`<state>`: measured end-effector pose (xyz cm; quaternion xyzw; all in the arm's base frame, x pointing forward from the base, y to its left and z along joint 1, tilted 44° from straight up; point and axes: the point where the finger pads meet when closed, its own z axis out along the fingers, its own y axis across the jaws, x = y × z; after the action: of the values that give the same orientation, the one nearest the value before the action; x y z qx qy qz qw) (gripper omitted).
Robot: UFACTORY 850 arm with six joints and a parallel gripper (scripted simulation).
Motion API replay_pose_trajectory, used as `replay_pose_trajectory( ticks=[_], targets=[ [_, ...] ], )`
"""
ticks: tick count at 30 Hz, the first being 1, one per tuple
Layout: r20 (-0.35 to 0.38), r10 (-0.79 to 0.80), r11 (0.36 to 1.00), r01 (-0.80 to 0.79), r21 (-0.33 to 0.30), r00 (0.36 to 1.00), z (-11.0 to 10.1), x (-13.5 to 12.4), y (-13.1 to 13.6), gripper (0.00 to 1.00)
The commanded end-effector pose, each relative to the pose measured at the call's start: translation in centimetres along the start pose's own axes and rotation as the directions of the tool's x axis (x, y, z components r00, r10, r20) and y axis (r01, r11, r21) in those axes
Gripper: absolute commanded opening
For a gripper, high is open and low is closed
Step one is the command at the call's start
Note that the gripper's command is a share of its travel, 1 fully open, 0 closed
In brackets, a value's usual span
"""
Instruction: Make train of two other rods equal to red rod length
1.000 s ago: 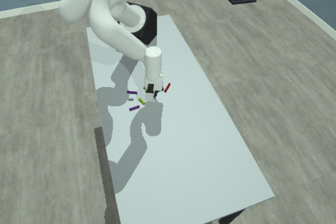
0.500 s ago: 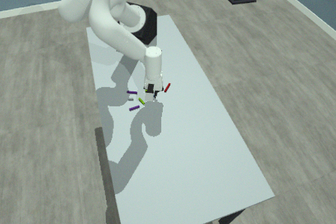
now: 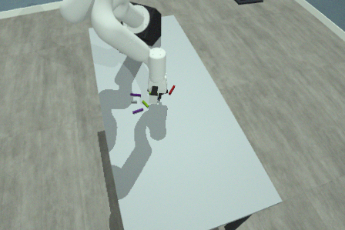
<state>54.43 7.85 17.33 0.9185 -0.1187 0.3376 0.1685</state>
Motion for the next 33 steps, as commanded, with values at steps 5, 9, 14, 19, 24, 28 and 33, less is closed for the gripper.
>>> replay_pose_trajectory(
  ticks=[5,9,14,19,24,28,33],
  targets=[
    [-0.001,0.000,1.000,0.000,0.001,1.000,0.0,0.0,0.0,0.04],
    [-0.001,0.000,1.000,0.000,0.001,1.000,0.0,0.0,0.0,0.04],
    [-0.001,0.000,1.000,0.000,0.001,1.000,0.0,0.0,0.0,0.04],
    [-0.001,0.000,1.000,0.000,0.001,1.000,0.0,0.0,0.0,0.04],
    [-0.001,0.000,1.000,0.000,0.001,1.000,0.3,0.0,0.0,0.04],
    [-0.001,0.000,1.000,0.000,0.001,1.000,0.7,0.0,0.0,0.04],
    [-0.001,0.000,1.000,0.000,0.001,1.000,1.1,0.0,0.0,0.04]
  ],
)
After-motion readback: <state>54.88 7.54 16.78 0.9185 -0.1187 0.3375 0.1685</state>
